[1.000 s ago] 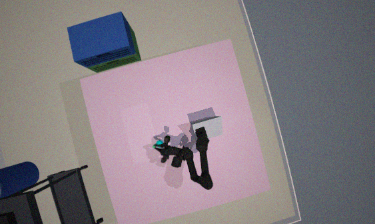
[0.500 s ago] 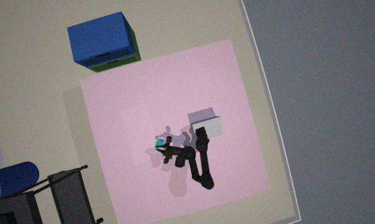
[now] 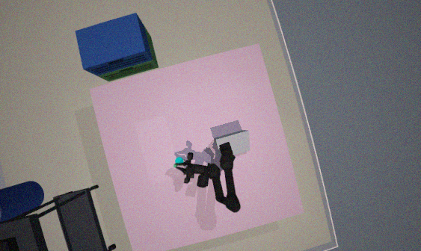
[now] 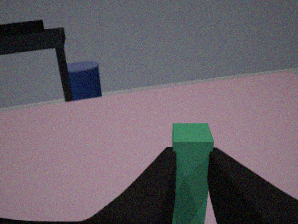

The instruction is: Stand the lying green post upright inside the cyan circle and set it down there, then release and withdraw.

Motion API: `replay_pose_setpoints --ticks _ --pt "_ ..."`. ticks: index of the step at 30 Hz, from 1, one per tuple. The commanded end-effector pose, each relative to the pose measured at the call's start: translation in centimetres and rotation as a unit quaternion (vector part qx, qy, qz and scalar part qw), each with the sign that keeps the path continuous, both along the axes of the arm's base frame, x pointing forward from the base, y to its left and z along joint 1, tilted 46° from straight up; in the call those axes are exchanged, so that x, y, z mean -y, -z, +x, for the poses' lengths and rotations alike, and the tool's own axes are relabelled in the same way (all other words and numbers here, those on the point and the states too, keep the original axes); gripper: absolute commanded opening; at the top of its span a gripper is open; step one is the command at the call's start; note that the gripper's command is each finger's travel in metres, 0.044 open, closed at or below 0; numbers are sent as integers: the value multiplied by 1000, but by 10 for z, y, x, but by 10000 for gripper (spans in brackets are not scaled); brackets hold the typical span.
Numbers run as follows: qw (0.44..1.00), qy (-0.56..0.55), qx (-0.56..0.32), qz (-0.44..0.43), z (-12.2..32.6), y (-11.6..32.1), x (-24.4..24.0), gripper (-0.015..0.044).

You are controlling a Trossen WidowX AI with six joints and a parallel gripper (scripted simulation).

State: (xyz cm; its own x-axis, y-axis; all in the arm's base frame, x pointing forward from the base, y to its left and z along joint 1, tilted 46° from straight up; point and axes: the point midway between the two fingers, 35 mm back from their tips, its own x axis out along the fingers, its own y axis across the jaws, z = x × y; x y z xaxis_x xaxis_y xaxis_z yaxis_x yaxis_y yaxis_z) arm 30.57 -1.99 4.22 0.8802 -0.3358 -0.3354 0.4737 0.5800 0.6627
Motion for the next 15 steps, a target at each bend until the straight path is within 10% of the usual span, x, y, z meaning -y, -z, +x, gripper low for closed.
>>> replay_pose_setpoints --ticks 1,15 --pt "1000 3 2 2 -1 0 0 23" --pt "1000 3 -2 5 8 21 -24 23"
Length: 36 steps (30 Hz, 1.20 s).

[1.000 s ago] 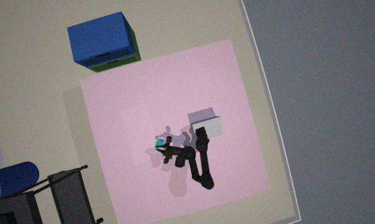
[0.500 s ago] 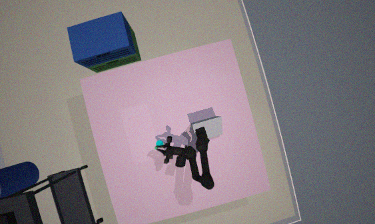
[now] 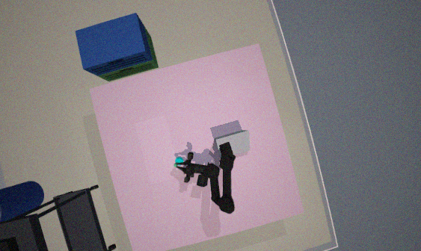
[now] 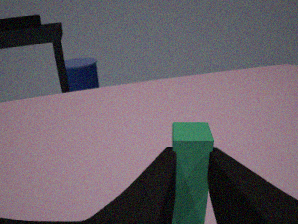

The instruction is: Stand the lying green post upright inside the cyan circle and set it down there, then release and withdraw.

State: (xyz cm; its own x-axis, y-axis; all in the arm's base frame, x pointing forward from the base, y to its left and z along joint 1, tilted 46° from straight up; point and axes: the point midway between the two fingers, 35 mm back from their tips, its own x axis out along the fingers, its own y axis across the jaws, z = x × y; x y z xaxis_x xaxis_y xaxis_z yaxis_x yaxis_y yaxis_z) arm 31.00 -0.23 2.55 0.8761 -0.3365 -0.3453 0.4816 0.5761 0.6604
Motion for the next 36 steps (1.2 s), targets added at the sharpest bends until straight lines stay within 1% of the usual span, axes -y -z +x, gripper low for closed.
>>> replay_pose_setpoints --ticks 1,29,36 --pt "1000 2 3 3 4 6 -8 23" --pt "1000 -1 0 -2 7 58 -59 23" --pt "1000 -1 -1 -2 7 59 -60 23"
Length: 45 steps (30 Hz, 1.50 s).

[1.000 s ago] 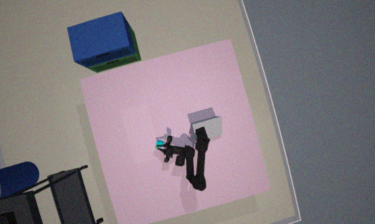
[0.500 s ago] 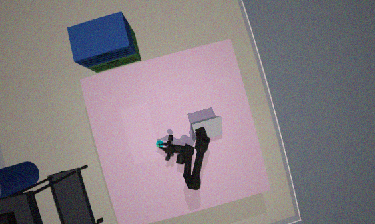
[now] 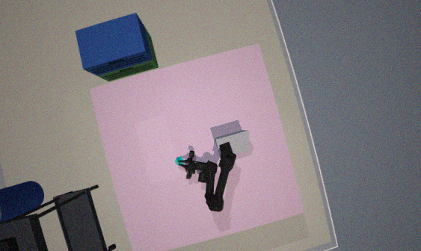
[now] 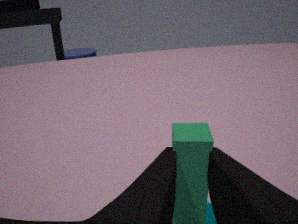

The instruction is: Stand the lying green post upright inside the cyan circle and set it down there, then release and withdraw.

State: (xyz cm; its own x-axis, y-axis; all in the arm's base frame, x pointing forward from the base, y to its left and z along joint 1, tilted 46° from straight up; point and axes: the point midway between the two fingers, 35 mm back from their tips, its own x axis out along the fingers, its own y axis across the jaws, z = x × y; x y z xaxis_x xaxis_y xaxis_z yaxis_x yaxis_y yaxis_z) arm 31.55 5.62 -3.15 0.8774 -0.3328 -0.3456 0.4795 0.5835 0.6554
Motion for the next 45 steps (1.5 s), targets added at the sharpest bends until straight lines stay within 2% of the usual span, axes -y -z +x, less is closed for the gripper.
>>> replay_pose_setpoints --ticks 1,5,19,20,39,43,45 --pt "1000 2 1 1 1 2 -1 23" --pt "1000 2 1 1 1 2 -1 23" --pt "1000 2 1 1 1 2 -1 390" --pt "1000 2 1 1 1 2 -1 400" --pt "1000 5 7 4 -8 -59 61 400" --pt "1000 2 2 1 -7 -59 63 400" --pt "999 -20 -47 -17 4 -44 63 400"
